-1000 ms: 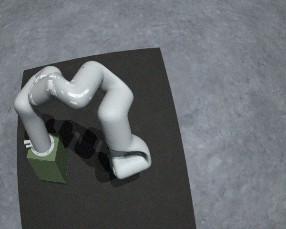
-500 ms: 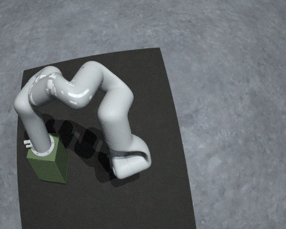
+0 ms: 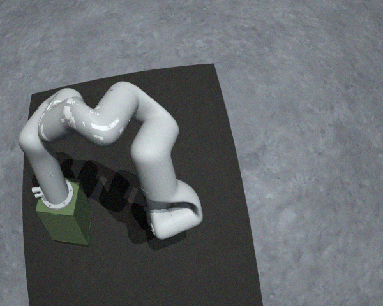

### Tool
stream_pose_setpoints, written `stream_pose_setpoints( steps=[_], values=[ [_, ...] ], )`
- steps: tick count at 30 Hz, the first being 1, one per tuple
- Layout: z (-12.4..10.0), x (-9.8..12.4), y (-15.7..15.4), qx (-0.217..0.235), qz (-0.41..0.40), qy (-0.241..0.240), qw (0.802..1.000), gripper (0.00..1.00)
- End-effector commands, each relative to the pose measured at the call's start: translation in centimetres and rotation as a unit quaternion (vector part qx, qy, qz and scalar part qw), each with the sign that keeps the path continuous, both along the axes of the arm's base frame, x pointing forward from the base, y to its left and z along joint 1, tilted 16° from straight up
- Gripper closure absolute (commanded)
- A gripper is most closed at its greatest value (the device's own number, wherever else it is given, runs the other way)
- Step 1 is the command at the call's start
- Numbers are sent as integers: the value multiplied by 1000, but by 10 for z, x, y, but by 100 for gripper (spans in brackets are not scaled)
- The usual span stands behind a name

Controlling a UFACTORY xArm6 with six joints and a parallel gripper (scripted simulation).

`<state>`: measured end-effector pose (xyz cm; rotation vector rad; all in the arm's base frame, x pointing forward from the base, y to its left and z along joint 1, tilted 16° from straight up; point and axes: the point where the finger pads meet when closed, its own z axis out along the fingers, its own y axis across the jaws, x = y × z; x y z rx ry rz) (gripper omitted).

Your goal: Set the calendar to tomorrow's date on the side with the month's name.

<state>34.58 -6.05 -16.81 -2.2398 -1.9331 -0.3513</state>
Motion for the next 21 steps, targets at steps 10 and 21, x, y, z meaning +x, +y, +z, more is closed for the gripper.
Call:
stream_pose_setpoints(
  steps=[10,21],
  values=[
    [35,-1,-11,0,0,-1,1000,71],
    [93,-6,-27,0,0,-1,1000,71]
  ],
)
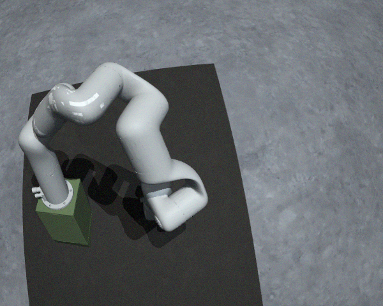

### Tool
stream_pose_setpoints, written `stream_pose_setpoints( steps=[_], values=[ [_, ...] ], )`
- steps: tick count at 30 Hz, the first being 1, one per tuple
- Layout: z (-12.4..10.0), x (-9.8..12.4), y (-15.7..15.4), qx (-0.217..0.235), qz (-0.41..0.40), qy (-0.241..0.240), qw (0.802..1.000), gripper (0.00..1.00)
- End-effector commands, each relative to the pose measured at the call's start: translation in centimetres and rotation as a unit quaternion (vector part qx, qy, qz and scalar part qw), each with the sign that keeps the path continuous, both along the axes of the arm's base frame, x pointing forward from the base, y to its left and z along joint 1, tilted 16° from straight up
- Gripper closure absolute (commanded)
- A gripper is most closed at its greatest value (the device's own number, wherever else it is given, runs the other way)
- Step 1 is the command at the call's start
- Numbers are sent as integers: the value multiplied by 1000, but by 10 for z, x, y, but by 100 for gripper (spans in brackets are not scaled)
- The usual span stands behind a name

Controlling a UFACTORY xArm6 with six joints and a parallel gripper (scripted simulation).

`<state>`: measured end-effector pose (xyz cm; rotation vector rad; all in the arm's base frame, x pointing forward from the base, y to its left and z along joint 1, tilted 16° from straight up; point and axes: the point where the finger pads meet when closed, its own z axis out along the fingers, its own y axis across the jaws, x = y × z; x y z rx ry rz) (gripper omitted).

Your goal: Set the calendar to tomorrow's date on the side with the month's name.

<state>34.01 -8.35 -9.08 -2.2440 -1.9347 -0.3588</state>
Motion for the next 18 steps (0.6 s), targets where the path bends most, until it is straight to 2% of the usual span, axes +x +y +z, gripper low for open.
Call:
stream_pose_setpoints(
  steps=[1,18],
  values=[
    [17,0,-5,0,1,2,1000,71],
    [19,3,-5,1,-11,5,1000,71]
  ],
)
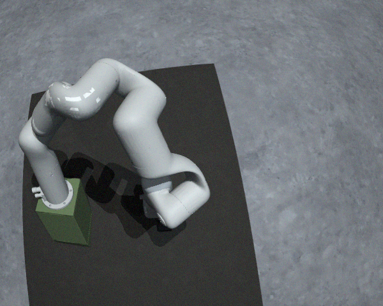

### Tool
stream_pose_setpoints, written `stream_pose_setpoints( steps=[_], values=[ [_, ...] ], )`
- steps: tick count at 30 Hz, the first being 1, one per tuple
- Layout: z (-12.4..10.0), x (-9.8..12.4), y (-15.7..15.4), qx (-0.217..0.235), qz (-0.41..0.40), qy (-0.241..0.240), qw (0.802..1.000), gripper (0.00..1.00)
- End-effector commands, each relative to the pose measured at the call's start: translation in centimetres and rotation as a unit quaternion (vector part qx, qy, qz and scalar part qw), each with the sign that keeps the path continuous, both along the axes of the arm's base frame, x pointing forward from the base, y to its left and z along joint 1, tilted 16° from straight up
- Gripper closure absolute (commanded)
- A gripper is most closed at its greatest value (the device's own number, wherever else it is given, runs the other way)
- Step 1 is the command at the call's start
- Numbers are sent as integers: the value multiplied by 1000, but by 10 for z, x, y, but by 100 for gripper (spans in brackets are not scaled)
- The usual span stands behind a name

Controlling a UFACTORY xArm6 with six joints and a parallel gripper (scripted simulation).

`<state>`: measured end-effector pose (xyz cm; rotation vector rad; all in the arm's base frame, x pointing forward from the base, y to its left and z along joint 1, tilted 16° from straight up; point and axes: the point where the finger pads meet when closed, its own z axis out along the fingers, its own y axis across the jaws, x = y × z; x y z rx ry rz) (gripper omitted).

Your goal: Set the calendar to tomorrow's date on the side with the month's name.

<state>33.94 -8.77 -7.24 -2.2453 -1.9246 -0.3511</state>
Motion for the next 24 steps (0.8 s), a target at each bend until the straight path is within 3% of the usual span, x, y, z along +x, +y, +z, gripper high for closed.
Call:
stream_pose_setpoints(
  steps=[1,11,14,24],
  values=[
    [1,6,-1,1,-15,2,1000,71],
    [3,53,0,17,-165,42,985,71],
    [3,55,0,18,-172,44,984,71],
    [7,100,8,32,-325,89,941,71]
  ],
)
